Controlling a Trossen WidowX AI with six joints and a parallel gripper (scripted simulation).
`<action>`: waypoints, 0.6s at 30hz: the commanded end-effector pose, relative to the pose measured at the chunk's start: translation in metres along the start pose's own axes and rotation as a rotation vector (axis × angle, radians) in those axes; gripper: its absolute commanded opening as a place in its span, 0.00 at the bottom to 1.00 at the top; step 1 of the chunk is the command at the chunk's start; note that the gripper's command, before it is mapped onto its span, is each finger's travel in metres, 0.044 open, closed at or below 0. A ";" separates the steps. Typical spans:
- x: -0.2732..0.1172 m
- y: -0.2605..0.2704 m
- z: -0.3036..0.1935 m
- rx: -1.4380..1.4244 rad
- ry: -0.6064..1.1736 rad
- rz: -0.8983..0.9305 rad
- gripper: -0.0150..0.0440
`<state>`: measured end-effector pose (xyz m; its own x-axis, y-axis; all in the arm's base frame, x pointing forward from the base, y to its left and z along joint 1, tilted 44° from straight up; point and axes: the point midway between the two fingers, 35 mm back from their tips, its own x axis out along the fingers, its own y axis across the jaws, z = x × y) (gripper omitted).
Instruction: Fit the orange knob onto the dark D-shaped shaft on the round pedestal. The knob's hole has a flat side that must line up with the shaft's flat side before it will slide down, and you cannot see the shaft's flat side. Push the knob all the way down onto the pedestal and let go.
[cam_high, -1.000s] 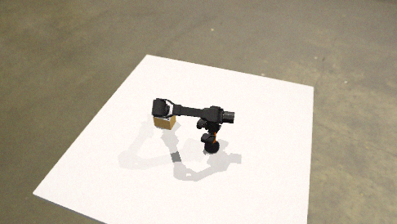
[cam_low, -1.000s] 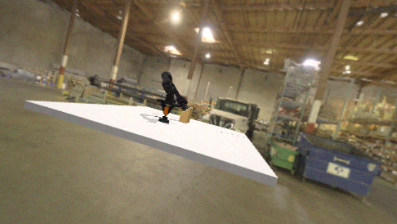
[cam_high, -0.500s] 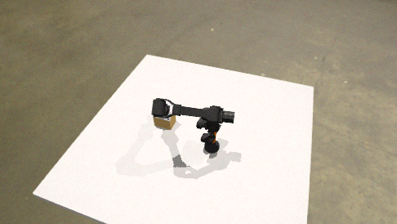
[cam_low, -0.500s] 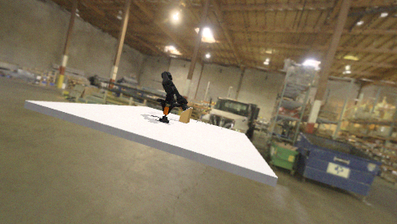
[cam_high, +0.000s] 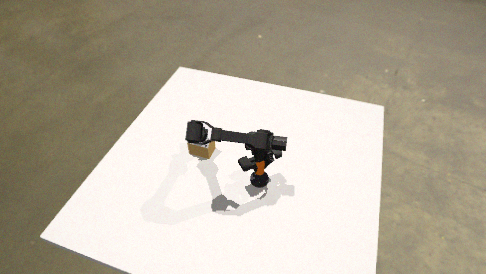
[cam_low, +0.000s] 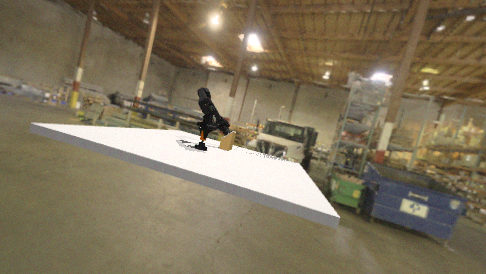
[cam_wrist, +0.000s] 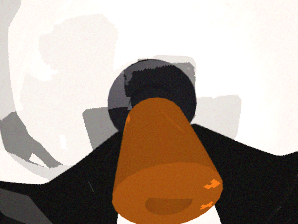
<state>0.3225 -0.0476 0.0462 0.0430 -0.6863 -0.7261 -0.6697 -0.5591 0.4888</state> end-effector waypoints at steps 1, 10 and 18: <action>0.001 0.000 -0.001 0.253 0.003 0.000 0.25; -0.001 0.000 -0.002 0.838 0.002 -0.001 0.25; -0.002 0.001 -0.001 1.376 0.002 -0.002 0.25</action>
<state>0.3237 -0.0474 0.0476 0.0458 -0.6858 -0.7264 -0.9428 0.2107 -0.2584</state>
